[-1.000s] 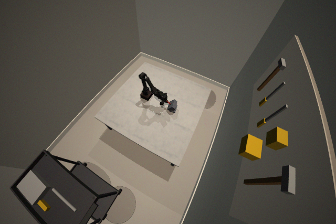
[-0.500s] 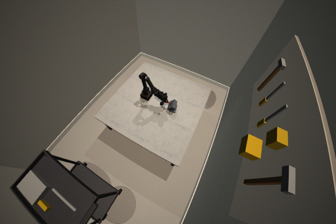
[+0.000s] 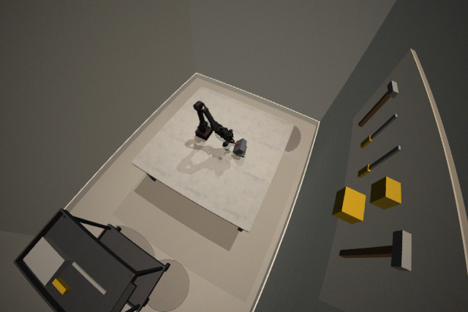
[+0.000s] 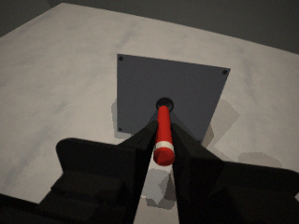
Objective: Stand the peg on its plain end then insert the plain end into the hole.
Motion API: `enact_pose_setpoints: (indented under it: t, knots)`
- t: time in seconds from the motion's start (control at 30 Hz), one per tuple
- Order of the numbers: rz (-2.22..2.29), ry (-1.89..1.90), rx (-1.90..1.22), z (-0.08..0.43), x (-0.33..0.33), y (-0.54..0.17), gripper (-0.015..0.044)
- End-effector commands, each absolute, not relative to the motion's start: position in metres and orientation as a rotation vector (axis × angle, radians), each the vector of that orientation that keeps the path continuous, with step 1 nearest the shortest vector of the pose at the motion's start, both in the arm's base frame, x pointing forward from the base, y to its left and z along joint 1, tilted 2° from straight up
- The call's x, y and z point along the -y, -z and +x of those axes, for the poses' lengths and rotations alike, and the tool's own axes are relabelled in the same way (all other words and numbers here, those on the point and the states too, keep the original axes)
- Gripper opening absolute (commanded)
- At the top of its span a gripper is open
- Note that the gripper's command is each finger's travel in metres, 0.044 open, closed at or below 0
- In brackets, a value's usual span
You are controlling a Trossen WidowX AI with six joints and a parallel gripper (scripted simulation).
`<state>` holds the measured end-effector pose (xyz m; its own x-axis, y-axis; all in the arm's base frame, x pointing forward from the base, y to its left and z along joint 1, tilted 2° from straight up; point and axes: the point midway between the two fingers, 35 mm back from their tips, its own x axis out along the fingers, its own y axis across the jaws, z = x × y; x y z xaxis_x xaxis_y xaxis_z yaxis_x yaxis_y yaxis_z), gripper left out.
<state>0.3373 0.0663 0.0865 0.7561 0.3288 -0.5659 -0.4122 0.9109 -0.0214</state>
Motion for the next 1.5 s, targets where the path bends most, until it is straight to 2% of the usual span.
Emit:
enact_pose_setpoints:
  t: [0.0, 1.47]
  knots:
    - [-0.15, -0.407, -0.58, 0.3405, -0.0667, -0.0906, 0.0]
    - [-0.15, -0.407, -0.579, 0.3487, -0.0692, -0.0875, 0.0]
